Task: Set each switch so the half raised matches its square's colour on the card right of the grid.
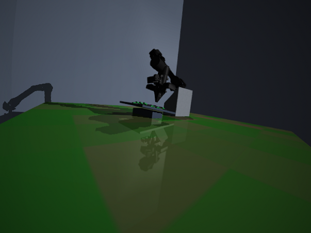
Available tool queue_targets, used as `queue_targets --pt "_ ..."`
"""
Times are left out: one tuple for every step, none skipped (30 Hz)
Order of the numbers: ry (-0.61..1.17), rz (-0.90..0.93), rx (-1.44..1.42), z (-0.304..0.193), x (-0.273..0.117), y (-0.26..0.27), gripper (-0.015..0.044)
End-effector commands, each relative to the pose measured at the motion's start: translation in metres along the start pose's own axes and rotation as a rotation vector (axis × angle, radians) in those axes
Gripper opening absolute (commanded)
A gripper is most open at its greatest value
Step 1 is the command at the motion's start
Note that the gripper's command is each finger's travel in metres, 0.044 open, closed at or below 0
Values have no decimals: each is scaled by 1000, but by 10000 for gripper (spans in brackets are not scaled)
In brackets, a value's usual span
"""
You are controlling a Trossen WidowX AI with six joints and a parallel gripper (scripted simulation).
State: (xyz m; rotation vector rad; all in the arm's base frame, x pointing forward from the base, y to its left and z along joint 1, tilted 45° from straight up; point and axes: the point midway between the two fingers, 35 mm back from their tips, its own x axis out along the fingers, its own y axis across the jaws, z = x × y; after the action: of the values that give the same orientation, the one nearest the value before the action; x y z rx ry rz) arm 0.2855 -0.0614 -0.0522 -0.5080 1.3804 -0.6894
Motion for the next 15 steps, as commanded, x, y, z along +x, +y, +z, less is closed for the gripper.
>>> queue_targets --pt "5 -8 -8 -2 6 -1 0" --pt "5 -8 -8 -2 7 -1 0" --pt "5 -8 -8 -2 8 -1 0" --pt "5 -8 -8 -2 9 -1 0" --pt "5 -8 -8 -2 11 -1 0" --pt "5 -8 -8 -2 12 -1 0" --pt "5 -8 -8 -2 14 -1 0" --pt "5 -8 -8 -3 15 -1 0" --pt "5 -8 -8 -3 17 -1 0" --pt "5 -8 -8 -3 18 -1 0" --pt "5 -8 -8 -3 19 -1 0" --pt "5 -8 -8 -3 20 -1 0" --pt "5 -8 -8 -3 20 -1 0" --pt "5 -8 -8 -3 20 -1 0" --pt "5 -8 -8 -3 20 -1 0"
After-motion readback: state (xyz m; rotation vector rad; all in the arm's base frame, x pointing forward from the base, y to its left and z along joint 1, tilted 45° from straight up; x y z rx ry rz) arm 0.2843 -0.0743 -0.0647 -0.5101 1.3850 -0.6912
